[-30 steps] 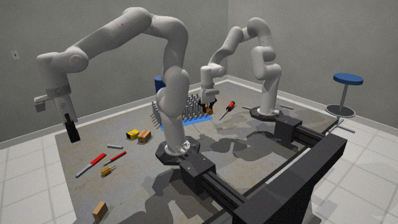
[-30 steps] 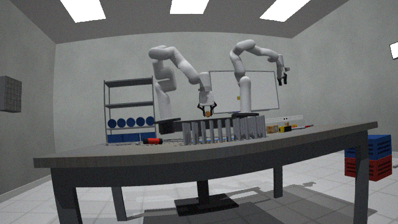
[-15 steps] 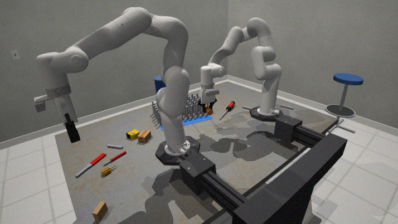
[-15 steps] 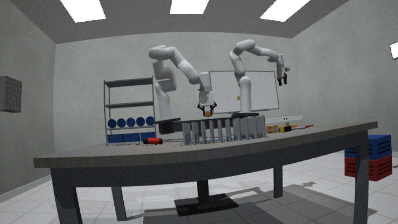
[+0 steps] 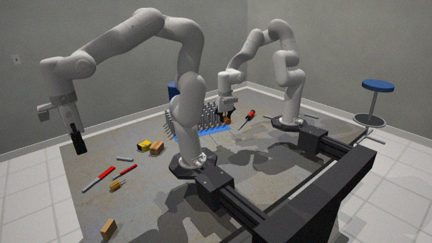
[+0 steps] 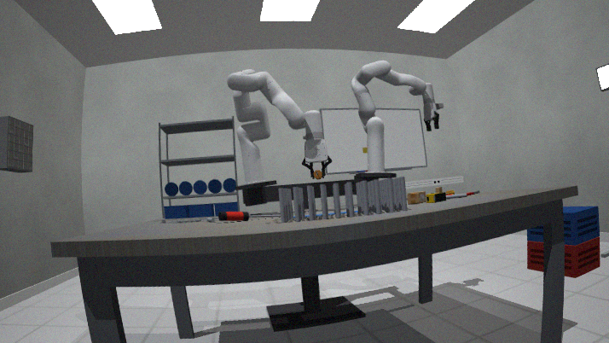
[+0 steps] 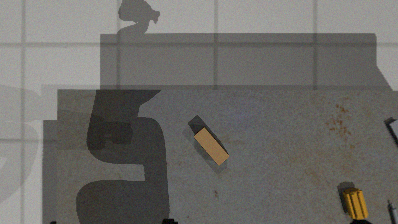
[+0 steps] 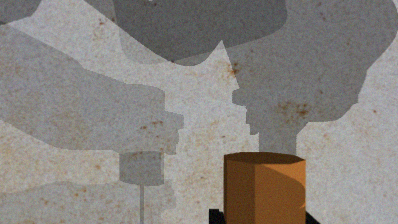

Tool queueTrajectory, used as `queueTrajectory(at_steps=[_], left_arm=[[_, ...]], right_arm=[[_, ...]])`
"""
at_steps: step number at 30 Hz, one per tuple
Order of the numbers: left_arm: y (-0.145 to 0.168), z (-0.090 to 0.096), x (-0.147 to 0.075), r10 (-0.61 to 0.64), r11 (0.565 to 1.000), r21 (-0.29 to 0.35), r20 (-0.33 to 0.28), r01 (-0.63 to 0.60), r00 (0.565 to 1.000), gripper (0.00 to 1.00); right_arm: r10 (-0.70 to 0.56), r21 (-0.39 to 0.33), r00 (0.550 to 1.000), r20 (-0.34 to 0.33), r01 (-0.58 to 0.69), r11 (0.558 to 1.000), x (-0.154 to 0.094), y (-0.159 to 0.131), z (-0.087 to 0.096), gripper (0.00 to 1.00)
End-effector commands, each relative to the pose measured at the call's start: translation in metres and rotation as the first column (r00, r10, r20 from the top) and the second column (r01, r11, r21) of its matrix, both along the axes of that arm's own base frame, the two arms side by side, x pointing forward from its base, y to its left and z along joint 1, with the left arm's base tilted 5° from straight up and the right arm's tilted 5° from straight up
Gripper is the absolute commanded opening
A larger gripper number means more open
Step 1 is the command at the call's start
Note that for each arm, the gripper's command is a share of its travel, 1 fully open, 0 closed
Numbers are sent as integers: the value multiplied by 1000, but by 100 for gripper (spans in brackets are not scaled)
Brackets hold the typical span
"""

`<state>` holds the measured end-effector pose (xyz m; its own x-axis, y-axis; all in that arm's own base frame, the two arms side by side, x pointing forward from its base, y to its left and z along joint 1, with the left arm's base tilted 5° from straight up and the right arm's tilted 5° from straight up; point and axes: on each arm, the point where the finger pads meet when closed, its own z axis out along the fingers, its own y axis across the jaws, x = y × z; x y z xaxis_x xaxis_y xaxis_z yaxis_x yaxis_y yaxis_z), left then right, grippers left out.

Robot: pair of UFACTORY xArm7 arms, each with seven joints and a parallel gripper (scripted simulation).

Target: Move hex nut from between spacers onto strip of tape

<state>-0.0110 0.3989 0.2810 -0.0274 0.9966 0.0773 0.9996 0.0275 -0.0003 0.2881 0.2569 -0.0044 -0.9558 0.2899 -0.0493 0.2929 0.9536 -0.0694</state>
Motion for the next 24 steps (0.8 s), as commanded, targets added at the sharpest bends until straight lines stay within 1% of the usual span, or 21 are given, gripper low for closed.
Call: queueTrajectory(at_steps=[1, 14, 19, 24], left_arm=[[1, 2, 0, 0, 1000, 5, 0, 0, 1000, 100], [1, 2, 0, 0, 1000, 5, 0, 0, 1000, 100], [1, 2, 0, 0, 1000, 5, 0, 0, 1000, 100], [1, 2, 0, 0, 1000, 5, 0, 0, 1000, 100]], right_arm=[[1, 2, 1000, 3, -1, 1000, 1, 1, 1, 0], [1, 2, 1000, 3, -1, 1000, 1, 0, -10, 0], [1, 2, 1000, 3, -1, 1000, 2, -1, -22, 0], [1, 2, 1000, 3, -1, 1000, 2, -2, -38, 0]])
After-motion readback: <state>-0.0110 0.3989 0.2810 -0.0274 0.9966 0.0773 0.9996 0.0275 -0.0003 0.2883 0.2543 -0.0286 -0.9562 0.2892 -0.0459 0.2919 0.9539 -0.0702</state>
